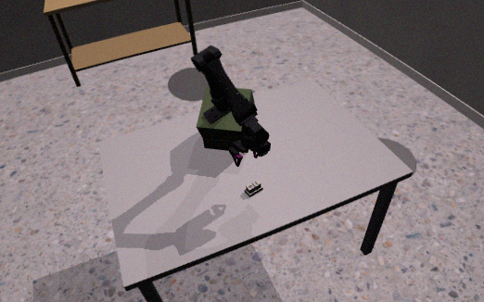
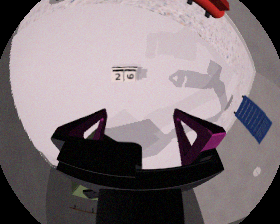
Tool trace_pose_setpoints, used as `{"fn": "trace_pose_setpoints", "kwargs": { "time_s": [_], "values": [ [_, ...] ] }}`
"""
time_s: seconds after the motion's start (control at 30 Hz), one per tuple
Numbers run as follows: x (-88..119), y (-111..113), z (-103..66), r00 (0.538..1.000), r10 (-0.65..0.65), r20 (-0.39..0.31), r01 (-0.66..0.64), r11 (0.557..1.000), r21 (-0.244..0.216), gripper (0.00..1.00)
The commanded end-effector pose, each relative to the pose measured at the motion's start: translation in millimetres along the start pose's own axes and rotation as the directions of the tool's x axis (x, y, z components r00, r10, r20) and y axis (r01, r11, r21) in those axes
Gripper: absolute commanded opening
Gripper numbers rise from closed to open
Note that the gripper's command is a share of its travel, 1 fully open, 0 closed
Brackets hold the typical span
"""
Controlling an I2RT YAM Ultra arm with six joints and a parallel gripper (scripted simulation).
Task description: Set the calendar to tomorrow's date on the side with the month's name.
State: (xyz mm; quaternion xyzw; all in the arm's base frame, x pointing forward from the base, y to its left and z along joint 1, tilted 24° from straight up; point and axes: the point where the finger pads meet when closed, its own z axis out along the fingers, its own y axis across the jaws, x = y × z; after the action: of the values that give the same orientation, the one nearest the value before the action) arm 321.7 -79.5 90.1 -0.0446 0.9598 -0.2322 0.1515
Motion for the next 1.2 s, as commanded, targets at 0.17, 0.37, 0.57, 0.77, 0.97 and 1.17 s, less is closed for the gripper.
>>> {"fn": "trace_pose_setpoints", "kwargs": {
  "time_s": [0.17, 0.37, 0.57, 0.77, 0.97, 1.17],
  "values": [
    [-13, 6, 24.7, 0.998, 0.059, -0.008, -0.059, 0.987, -0.148, 1.0],
    [-13, 6, 26.6, 0.998, 0.062, -0.011, -0.063, 0.986, -0.152, 1.0],
    [-13, 6, 26.6, 0.998, 0.062, -0.011, -0.063, 0.986, -0.152, 1.0],
    [-13, 6, 26.6, 0.998, 0.062, -0.011, -0.063, 0.986, -0.152, 1.0],
    [-14, 6, 29.3, 0.99, 0.138, -0.023, -0.14, 0.979, -0.15, 1.0],
    [-15, 7, 39.3, 0.914, 0.401, -0.063, -0.406, 0.904, -0.138, 1.0]
  ]
}}
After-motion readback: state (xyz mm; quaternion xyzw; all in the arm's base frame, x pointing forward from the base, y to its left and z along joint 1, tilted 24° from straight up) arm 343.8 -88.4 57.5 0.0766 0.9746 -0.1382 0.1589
